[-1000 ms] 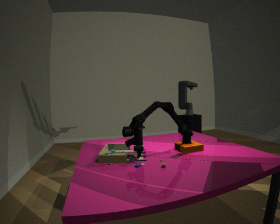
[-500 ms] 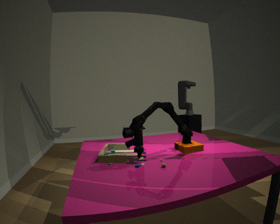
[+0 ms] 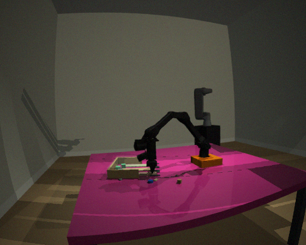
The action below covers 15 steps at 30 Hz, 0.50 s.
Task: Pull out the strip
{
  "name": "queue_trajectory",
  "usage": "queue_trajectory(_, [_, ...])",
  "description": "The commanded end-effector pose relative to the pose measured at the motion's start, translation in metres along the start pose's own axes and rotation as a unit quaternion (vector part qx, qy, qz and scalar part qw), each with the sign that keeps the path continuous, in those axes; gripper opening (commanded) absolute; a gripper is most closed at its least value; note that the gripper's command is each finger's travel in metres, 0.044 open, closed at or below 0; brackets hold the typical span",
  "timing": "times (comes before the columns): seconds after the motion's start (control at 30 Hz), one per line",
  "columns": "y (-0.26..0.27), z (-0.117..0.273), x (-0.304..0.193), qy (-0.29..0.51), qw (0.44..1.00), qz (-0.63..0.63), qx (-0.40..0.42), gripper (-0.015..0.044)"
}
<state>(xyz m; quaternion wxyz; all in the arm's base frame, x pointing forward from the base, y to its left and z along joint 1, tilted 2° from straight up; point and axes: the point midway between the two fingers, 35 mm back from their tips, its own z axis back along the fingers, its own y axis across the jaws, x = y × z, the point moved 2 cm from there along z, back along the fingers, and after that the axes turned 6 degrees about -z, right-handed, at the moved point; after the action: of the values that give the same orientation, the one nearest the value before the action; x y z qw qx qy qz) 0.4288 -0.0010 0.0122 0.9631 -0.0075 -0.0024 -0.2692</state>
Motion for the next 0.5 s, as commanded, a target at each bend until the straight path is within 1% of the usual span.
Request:
queue_trajectory(0.0, [0.0005,-0.0010,0.0002,0.000,1.000,-0.001,0.002,0.0000])
queue_trajectory(0.47, [0.0005,-0.0024,0.0002,0.000,1.000,-0.001,0.002,0.0000])
